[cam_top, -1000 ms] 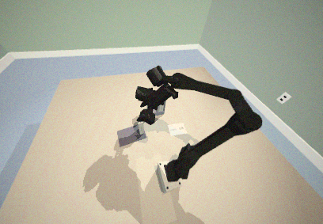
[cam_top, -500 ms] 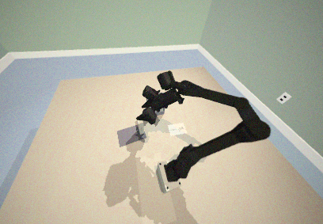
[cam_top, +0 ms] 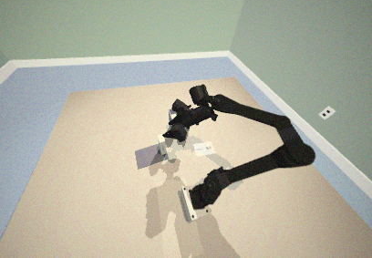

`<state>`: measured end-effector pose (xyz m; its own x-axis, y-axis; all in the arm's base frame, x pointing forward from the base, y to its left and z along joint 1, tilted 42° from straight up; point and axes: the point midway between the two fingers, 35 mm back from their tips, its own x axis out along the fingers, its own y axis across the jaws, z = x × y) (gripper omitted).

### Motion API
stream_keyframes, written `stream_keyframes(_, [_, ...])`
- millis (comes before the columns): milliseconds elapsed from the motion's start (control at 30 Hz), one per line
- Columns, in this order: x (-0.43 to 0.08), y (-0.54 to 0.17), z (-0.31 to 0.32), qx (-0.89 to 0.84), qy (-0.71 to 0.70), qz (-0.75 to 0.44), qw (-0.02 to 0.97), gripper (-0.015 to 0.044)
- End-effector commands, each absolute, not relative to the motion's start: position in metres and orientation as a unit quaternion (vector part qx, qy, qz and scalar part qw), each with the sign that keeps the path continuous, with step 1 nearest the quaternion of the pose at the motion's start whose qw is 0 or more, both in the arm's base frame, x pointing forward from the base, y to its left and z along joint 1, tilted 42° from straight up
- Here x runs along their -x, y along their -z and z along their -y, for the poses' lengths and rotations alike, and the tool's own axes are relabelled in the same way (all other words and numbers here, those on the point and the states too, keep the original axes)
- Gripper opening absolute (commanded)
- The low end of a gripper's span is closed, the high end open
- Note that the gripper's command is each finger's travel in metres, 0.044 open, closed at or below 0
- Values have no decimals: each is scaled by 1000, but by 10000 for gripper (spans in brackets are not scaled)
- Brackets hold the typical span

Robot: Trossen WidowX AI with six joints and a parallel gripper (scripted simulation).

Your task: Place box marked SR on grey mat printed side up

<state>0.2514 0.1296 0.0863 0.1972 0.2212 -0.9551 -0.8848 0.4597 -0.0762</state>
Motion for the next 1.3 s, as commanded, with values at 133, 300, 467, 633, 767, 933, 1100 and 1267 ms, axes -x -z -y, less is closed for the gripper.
stream_keyframes(133, [-254, -101, -104, 317, -397, -489, 709, 440])
stream_keyframes(300, [-254, -109, -88, 306, -396, -486, 716, 440])
stream_keyframes(467, [-254, -111, -84, 303, -396, -485, 719, 440])
stream_keyframes(633, [-255, -106, -79, 303, -396, -485, 719, 440])
stream_keyframes(767, [-257, -101, -75, 303, -396, -485, 718, 440])
stream_keyframes(933, [-258, -95, -69, 304, -395, -486, 718, 440])
stream_keyframes(1100, [-259, -89, -64, 304, -395, -486, 718, 440])
stream_keyframes(1267, [-259, -83, -58, 304, -395, -486, 717, 440])
